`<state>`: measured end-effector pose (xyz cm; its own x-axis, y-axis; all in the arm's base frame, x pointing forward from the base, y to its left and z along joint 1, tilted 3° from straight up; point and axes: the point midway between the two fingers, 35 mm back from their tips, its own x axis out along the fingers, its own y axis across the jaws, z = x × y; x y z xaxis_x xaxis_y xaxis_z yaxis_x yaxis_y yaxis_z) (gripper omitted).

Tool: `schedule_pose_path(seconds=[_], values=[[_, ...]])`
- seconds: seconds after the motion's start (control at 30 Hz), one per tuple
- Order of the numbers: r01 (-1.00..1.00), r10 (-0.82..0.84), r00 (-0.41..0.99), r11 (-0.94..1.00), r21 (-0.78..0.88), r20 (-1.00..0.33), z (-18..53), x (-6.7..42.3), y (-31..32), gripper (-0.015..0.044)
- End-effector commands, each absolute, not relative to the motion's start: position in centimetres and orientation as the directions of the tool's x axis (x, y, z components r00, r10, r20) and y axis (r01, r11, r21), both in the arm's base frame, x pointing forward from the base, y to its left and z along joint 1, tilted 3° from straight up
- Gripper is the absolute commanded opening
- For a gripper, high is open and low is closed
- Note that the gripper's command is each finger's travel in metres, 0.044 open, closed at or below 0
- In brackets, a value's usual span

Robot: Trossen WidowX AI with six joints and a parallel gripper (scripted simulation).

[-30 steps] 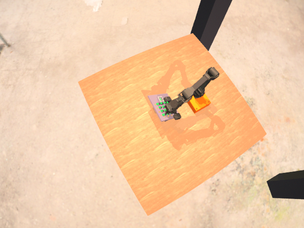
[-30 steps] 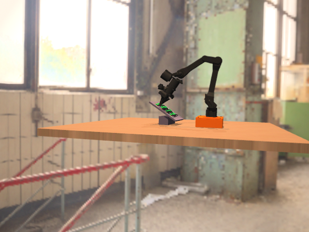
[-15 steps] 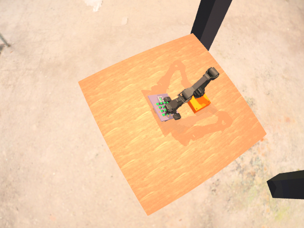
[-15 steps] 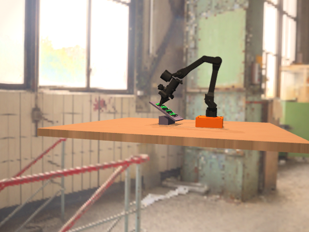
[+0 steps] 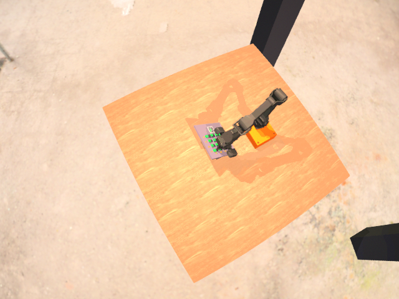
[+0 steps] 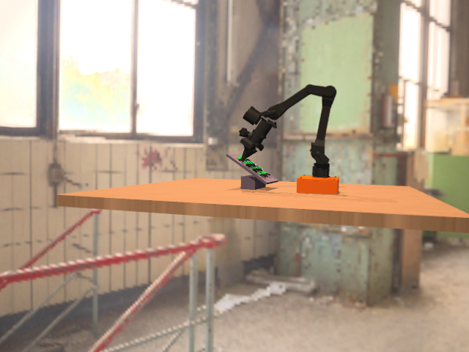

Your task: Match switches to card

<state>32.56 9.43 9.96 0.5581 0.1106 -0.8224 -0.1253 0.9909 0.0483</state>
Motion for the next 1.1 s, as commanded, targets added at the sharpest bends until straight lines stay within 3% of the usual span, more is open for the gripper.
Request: schedule_pose_path(seconds=[0.0,0.43,0.7,1.07], values=[[-0.126,0.110,0.559,0.991,0.047,-0.822,9.9,32.6,9.4,0.0000],[-0.126,0.108,0.536,0.991,0.047,-0.838,15.3,29.2,8.7,0.0000],[-0.126,0.102,0.537,0.991,0.041,-0.837,16.0,31.5,2.6,0.0000],[-0.126,0.100,0.517,0.991,0.040,-0.850,13.2,33.6,2.8,0.0000]])
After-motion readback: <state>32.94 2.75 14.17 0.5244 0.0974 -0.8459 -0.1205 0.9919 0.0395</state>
